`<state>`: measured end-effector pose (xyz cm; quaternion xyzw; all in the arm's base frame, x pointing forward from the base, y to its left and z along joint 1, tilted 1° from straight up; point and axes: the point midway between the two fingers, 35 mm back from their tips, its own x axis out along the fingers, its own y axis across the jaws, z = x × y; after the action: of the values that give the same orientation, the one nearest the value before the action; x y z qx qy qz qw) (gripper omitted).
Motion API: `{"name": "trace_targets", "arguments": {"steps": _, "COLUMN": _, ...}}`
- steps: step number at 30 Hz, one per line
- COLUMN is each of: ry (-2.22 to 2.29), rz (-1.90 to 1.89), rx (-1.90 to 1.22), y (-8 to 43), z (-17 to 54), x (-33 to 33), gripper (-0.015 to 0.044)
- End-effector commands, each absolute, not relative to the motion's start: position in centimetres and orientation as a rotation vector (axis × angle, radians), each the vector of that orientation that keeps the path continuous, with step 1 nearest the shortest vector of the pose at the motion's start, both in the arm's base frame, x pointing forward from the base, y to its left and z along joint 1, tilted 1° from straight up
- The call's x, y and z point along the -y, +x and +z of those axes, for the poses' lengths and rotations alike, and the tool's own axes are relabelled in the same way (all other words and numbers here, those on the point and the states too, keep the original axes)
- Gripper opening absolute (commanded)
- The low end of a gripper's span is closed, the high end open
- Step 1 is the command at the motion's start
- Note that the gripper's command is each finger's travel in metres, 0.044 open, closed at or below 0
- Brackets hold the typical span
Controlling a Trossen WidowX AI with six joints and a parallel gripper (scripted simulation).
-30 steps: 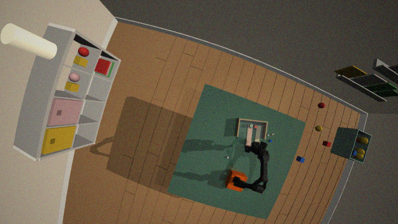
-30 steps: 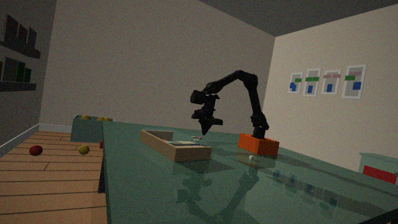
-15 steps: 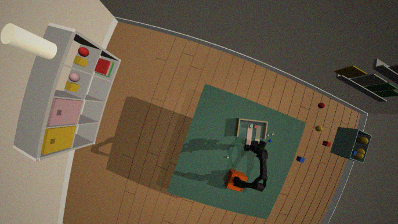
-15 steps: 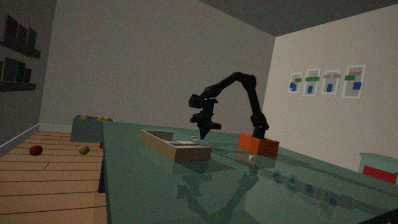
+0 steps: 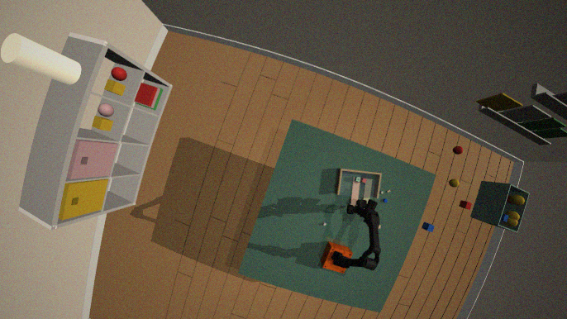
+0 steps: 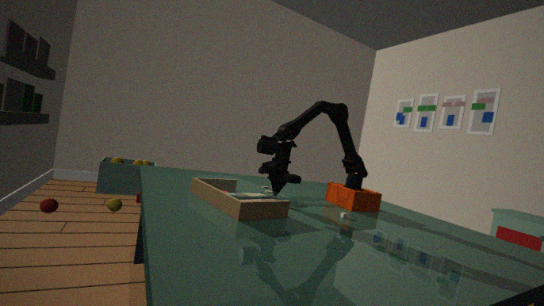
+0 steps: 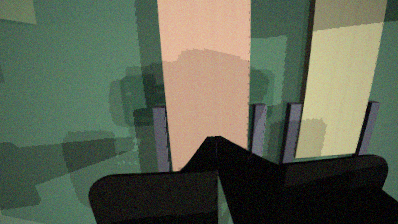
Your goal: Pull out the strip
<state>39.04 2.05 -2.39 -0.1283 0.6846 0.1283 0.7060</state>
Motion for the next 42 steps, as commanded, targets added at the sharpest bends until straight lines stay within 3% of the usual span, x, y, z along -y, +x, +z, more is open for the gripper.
{"name": "trace_targets", "arguments": {"steps": 1, "ry": -0.285, "rz": 0.294, "rx": -1.536, "y": 38.6, "z": -3.4, "x": -2.0, "gripper": 0.0}}
{"name": "trace_targets", "arguments": {"steps": 42, "ry": -0.285, "rz": 0.294, "rx": -1.536, "y": 38.5, "z": -4.4, "x": -1.9, "gripper": 0.0}}
